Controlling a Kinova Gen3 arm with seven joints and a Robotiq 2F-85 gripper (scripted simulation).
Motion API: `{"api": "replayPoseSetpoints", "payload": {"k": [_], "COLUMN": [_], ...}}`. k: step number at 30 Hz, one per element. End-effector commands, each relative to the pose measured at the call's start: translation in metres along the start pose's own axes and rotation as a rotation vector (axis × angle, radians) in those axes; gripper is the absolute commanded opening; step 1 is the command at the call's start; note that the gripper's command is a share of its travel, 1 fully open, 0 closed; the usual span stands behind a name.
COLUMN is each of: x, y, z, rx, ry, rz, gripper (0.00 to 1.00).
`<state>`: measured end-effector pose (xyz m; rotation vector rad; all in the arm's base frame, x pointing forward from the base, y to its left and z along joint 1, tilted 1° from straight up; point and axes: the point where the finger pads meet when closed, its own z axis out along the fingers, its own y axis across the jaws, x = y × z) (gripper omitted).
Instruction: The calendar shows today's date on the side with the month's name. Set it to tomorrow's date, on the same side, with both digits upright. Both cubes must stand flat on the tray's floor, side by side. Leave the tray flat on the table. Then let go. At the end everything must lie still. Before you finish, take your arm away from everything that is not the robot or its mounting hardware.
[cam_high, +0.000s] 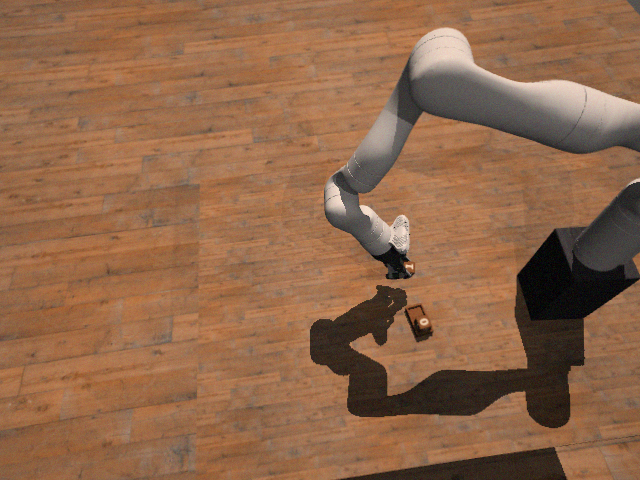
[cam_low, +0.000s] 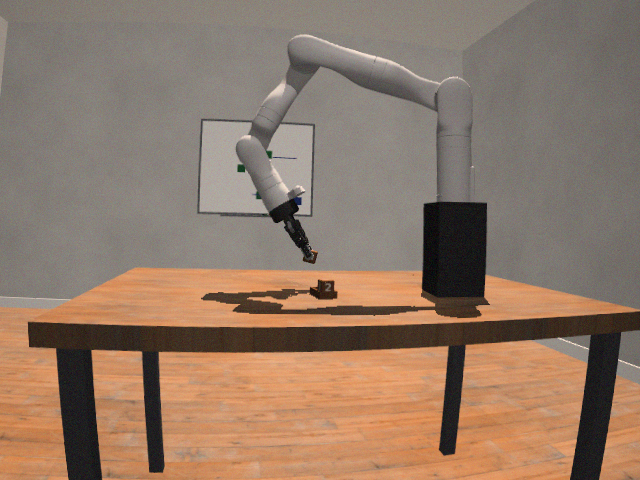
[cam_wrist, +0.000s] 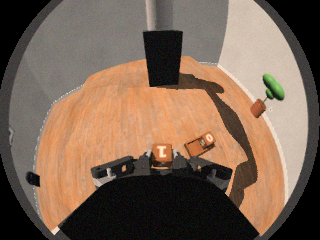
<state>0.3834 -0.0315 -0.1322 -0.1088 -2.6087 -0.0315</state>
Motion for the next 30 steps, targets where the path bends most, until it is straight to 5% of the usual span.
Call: {"api": "replayPoseSetpoints", "payload": {"k": [1,30], "x": [-0.0030,-0.0042], "y": [0.0002,0.0007], "z": [0.0015,0.0008], "rx": [0.000,-0.002], "ry": [0.014,0.225], "rz": [0.001,-0.001], "gripper": [0.28,0.28]}}
